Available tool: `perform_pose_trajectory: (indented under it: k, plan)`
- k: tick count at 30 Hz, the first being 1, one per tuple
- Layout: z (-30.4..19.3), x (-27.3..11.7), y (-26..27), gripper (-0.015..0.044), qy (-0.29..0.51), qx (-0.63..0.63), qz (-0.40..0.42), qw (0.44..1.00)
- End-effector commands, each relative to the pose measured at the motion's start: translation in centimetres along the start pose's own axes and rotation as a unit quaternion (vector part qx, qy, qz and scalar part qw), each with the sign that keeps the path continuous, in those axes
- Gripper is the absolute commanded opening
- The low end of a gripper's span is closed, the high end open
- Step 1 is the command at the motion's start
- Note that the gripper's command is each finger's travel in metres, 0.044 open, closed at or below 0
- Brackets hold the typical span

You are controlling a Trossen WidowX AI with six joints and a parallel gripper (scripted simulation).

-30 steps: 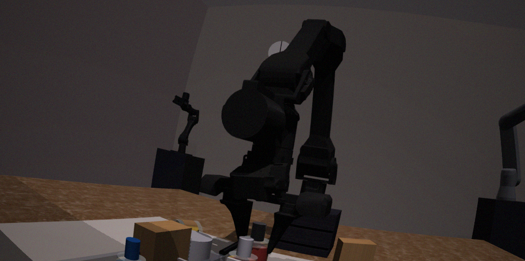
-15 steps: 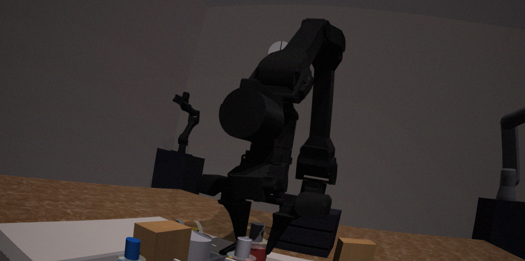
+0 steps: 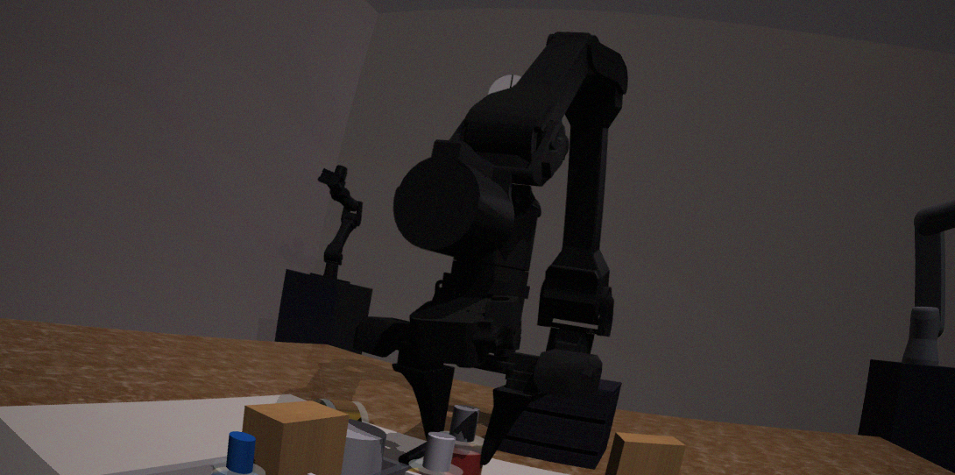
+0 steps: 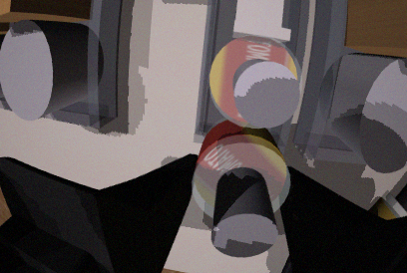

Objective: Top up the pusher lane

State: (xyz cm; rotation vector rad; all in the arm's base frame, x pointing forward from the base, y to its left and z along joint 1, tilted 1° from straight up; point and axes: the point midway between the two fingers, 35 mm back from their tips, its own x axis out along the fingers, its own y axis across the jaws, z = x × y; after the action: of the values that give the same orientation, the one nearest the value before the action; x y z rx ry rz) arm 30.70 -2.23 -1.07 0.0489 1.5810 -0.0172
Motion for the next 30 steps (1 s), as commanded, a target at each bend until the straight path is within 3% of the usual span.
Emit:
perform_pose_trajectory:
  k: [1, 30]
  plan:
    - [1.3, -0.5, -0.1, 0.0000, -0.018, -0.001, -0.003, 1.000]
    - [2.5, -0.8, -0.1, 0.0000, -0.019, -0.001, -0.003, 1.000]
